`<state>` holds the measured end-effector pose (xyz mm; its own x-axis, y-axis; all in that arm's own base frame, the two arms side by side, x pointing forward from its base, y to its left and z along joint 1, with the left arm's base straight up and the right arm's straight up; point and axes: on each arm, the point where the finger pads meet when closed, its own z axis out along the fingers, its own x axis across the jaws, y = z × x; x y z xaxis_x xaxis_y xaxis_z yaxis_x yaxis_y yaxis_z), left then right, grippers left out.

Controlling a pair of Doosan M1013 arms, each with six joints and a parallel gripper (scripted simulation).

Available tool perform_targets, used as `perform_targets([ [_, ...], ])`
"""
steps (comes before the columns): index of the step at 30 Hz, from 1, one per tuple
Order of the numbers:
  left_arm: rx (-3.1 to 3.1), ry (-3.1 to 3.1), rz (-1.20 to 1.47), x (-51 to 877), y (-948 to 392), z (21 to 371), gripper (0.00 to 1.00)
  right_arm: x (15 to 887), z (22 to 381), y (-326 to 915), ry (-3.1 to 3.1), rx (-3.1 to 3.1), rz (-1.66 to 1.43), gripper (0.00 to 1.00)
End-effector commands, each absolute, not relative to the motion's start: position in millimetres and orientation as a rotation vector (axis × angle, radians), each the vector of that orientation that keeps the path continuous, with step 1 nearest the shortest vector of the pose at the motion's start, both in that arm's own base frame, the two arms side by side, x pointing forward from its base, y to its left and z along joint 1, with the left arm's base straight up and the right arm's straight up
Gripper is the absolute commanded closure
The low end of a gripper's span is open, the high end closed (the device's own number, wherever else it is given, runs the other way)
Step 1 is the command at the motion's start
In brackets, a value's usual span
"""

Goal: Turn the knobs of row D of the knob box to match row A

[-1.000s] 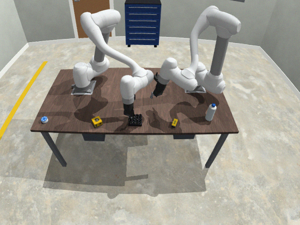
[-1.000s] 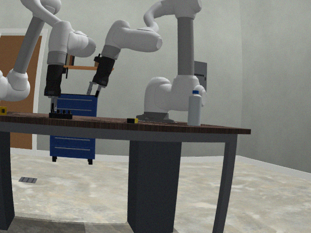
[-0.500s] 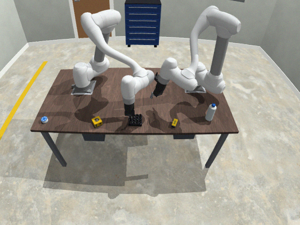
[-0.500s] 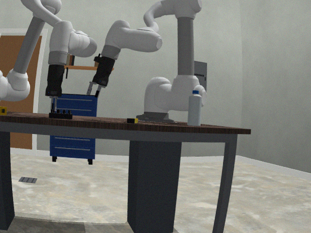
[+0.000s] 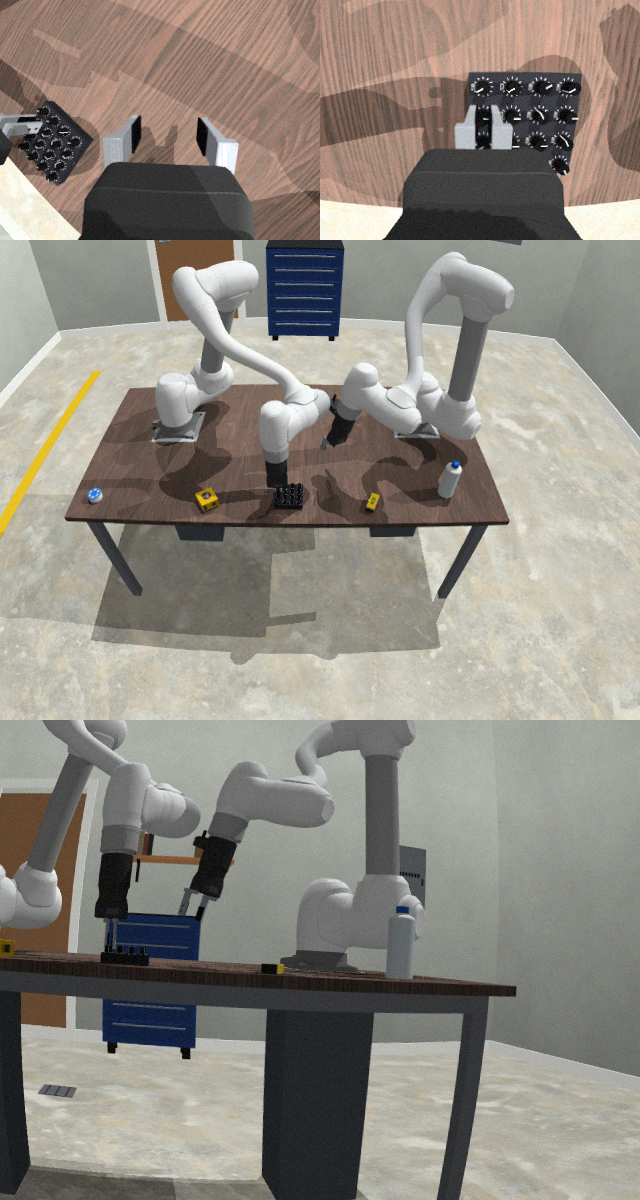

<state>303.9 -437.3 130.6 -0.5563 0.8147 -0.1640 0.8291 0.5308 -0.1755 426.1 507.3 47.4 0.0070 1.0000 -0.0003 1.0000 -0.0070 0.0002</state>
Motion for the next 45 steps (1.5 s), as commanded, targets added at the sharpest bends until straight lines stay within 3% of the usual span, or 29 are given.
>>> perform_targets([
  [1, 1.448, 2.693, -0.36, 304.2, -437.6, 131.2, 0.0, 426.4, 48.3, 507.8, 2.222, 2.222, 0.002, 0.7],
  [13, 1.448, 2.693, -0.36, 304.2, -437.6, 131.2, 0.0, 426.4, 48.3, 507.8, 2.226, 2.217, 0.002, 0.7],
  [14, 1.448, 2.693, -0.36, 304.2, -437.6, 131.2, 0.0, 426.4, 48.3, 507.8, 2.226, 2.217, 0.002, 0.54],
  [32, 1.448, 2.693, -0.36, 304.2, -437.6, 131.2, 0.0, 426.4, 49.0, 507.8, 2.226, 2.217, 0.002, 0.54],
  [45, 1.448, 2.693, -0.36, 304.2, -437.6, 131.2, 0.0, 426.3, 85.6, 507.8, 2.226, 2.217, 0.002, 0.54],
])
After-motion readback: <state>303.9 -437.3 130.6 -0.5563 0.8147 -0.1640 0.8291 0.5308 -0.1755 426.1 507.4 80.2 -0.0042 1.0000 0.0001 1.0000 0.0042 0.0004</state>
